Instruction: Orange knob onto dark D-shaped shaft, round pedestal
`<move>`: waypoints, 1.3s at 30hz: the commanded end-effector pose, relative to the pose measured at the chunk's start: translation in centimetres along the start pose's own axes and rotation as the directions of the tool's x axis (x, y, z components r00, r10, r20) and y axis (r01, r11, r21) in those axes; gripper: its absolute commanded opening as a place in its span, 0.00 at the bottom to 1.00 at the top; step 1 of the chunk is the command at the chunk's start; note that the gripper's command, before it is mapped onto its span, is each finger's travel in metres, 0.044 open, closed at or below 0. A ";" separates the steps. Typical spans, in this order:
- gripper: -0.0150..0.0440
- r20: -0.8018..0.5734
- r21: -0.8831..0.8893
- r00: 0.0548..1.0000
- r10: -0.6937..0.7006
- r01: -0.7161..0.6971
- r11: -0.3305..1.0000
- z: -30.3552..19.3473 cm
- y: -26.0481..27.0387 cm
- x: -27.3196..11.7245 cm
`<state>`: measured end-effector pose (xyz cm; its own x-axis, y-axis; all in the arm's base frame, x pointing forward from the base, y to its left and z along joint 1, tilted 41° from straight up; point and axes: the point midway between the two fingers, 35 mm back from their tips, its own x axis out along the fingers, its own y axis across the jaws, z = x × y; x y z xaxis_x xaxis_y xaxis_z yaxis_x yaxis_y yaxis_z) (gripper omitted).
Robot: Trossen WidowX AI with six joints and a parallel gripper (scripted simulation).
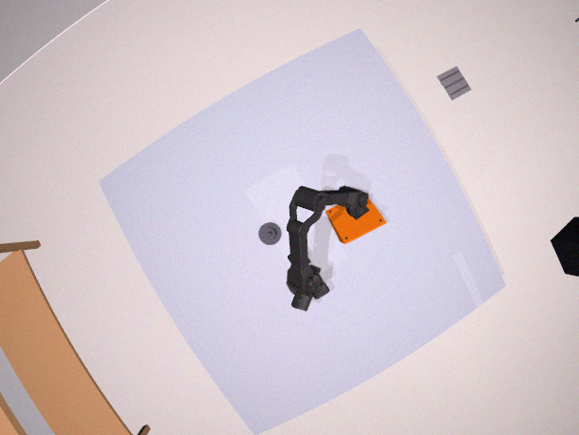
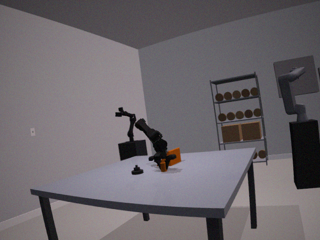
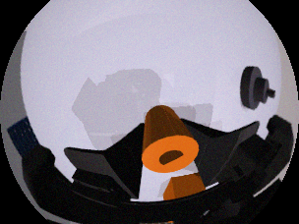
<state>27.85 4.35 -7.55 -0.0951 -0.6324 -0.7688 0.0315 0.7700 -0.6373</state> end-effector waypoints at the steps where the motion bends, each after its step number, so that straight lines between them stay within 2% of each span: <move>1: 0.39 0.000 -0.005 1.000 -0.005 0.005 1.000 0.1 0.0 -0.2; 4: 0.25 0.000 -0.006 1.000 -0.003 0.003 1.000 0.4 0.2 -1.8; 24: 0.25 -0.002 -0.009 1.000 0.000 0.000 1.000 -0.1 -0.3 -13.5; 39: 0.25 0.000 -0.011 1.000 0.010 -0.010 1.000 1.2 -2.9 -13.3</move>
<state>29.81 10.99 3.72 -0.1099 -0.6301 -0.7687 0.0162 0.7721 -0.6353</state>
